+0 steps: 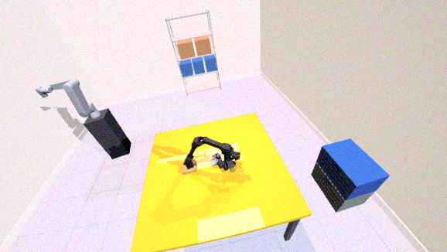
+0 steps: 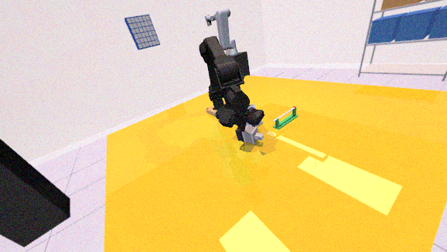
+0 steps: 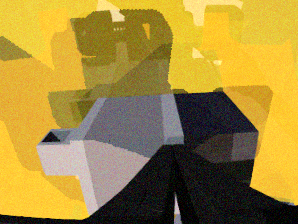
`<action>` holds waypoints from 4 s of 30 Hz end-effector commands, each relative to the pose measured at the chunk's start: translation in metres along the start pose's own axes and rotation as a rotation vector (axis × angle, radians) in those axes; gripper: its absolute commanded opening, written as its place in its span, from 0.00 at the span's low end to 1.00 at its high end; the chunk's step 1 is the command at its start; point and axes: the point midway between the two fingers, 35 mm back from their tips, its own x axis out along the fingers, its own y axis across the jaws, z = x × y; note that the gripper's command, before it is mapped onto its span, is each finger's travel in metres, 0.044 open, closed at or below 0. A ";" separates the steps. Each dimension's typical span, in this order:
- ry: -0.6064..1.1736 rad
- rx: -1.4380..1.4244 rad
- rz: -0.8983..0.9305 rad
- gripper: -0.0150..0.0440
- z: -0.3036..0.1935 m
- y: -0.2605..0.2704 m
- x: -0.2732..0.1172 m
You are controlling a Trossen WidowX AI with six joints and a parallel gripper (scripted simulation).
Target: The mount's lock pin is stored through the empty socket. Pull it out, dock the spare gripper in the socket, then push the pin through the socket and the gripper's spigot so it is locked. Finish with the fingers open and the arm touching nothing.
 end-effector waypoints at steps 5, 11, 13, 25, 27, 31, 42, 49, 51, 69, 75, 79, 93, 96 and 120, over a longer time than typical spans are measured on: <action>-0.002 -0.004 -0.004 0.25 0.006 0.000 0.003; -0.002 -0.004 -0.004 0.25 0.009 0.000 0.002; -0.002 -0.004 -0.004 0.25 0.009 0.000 0.002; -0.003 -0.004 -0.004 0.25 0.015 0.000 0.003; -0.003 -0.004 -0.004 0.25 0.016 0.000 0.003; -0.003 -0.004 -0.004 0.25 0.018 0.000 0.003; -0.003 -0.004 -0.004 0.25 0.023 0.000 0.004; -0.004 -0.004 -0.004 0.25 0.027 0.000 0.005; -0.004 -0.004 -0.004 0.25 0.028 0.000 0.006; -0.005 -0.004 -0.004 0.25 0.038 0.000 0.010; -0.010 -0.001 -0.003 0.25 0.046 0.001 -0.002; -0.015 0.001 -0.001 0.25 0.055 0.000 -0.015; -0.008 0.008 -0.006 0.25 0.049 -0.001 -0.039; -0.006 0.008 -0.007 0.25 0.048 -0.001 -0.046; -0.001 0.009 -0.013 0.88 0.044 -0.002 -0.061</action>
